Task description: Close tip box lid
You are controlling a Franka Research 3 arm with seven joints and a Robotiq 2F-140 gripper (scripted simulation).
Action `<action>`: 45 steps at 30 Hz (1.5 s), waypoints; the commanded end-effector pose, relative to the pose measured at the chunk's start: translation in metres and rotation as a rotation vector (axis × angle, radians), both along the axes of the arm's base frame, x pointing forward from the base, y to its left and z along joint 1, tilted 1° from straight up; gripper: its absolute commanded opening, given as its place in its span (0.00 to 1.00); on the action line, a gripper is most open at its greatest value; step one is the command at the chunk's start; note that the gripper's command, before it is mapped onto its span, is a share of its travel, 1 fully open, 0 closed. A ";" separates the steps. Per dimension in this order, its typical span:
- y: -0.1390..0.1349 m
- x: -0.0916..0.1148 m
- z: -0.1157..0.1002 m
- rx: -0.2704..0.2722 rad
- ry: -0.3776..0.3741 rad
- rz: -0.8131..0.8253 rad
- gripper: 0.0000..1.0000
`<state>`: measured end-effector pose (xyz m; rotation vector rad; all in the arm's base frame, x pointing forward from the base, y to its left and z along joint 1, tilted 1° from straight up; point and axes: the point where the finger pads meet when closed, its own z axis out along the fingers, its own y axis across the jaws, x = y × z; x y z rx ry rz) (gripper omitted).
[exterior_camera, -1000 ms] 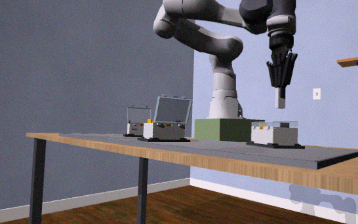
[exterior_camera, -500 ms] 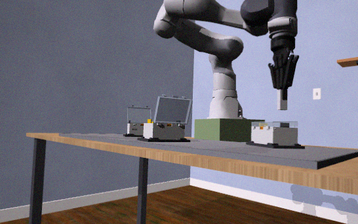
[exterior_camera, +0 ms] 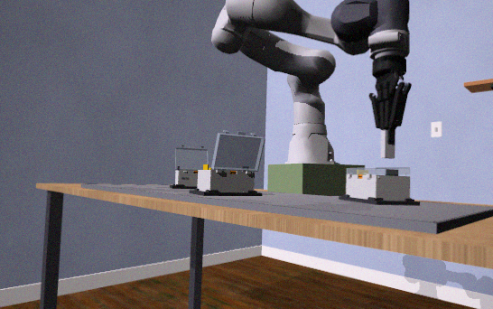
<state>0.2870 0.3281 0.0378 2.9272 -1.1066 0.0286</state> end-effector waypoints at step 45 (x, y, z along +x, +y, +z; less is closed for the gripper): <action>0.002 0.001 -0.022 0.007 -0.004 -0.008 0.00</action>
